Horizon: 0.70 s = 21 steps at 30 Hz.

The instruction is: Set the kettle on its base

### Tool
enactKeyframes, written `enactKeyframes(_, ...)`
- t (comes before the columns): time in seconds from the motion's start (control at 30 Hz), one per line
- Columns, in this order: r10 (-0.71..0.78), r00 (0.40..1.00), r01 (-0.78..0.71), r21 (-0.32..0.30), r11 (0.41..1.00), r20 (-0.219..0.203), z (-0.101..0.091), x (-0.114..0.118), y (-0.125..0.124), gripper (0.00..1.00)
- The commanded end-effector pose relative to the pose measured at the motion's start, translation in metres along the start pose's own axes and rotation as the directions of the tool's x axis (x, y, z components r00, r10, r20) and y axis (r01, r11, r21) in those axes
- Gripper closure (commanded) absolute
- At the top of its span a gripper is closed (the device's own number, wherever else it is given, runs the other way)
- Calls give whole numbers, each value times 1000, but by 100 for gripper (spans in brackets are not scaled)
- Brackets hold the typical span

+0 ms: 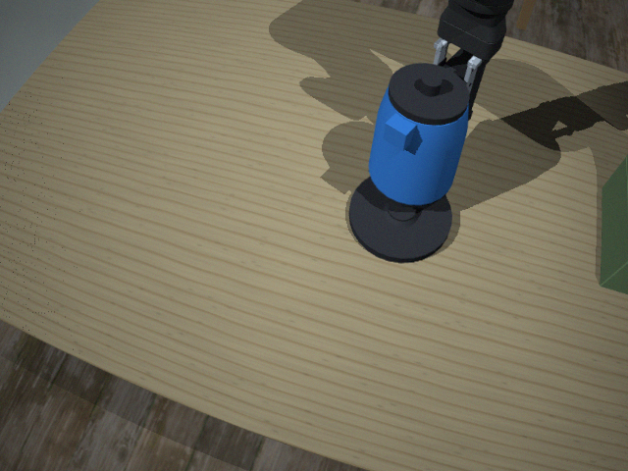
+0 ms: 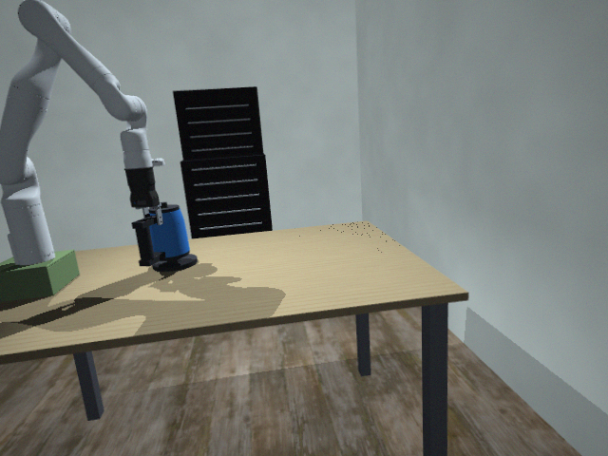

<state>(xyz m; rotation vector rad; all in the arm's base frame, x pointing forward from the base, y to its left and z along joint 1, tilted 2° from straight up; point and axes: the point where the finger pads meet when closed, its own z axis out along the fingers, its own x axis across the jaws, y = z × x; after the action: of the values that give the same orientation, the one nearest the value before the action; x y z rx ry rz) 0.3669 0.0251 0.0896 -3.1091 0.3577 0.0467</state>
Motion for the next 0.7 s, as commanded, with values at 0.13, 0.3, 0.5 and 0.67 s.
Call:
enactKeyframes(0.13,-10,1000,10,-2,1000,-6,-1,-6,-16,100)
enactKeyframes(0.3,-10,1000,10,-2,1000,-7,-1,-10,-24,100)
enactKeyframes(0.5,-11,1000,11,-2,1000,-8,-1,-11,-29,100)
enactKeyframes(0.67,-11,1000,11,-1,1000,-7,-1,-14,-35,100)
